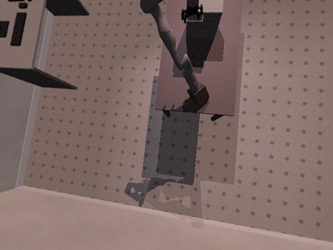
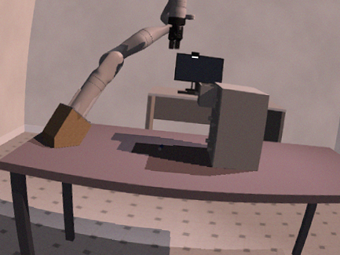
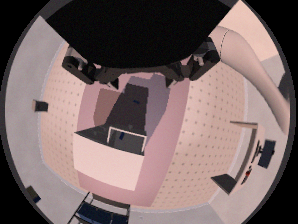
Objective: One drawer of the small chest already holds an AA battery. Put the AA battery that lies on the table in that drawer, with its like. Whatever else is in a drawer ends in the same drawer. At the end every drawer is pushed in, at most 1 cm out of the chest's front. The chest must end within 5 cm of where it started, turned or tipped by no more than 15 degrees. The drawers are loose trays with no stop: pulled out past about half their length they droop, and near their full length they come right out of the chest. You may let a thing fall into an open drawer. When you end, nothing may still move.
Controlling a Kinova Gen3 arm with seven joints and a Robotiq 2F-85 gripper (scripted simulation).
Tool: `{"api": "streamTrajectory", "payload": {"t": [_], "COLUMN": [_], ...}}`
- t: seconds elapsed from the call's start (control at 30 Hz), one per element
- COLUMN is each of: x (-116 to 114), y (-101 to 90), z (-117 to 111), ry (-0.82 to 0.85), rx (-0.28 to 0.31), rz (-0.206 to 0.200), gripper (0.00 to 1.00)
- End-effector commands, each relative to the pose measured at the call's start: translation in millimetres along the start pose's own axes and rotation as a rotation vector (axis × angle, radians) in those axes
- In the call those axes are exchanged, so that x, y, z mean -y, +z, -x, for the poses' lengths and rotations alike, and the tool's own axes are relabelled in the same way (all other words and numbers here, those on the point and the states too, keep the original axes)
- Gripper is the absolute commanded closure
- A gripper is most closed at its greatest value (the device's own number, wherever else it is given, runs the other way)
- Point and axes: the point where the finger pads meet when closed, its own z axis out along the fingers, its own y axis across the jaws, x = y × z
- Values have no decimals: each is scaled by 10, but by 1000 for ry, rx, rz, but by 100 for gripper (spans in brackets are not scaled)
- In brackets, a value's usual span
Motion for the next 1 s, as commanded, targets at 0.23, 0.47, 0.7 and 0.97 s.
{"api": "streamTrajectory", "payload": {"t": [0.23,0.47,0.7,0.97], "x": [-9,-9,-9,-9], "y": [-6,-6,-6,-6], "z": [-28,-41,-56,-67], "ry": [115,164,217,257], "rx": [0,0,0,0], "rz": [3,3,3,3], "gripper": [0,0,0,0]}}
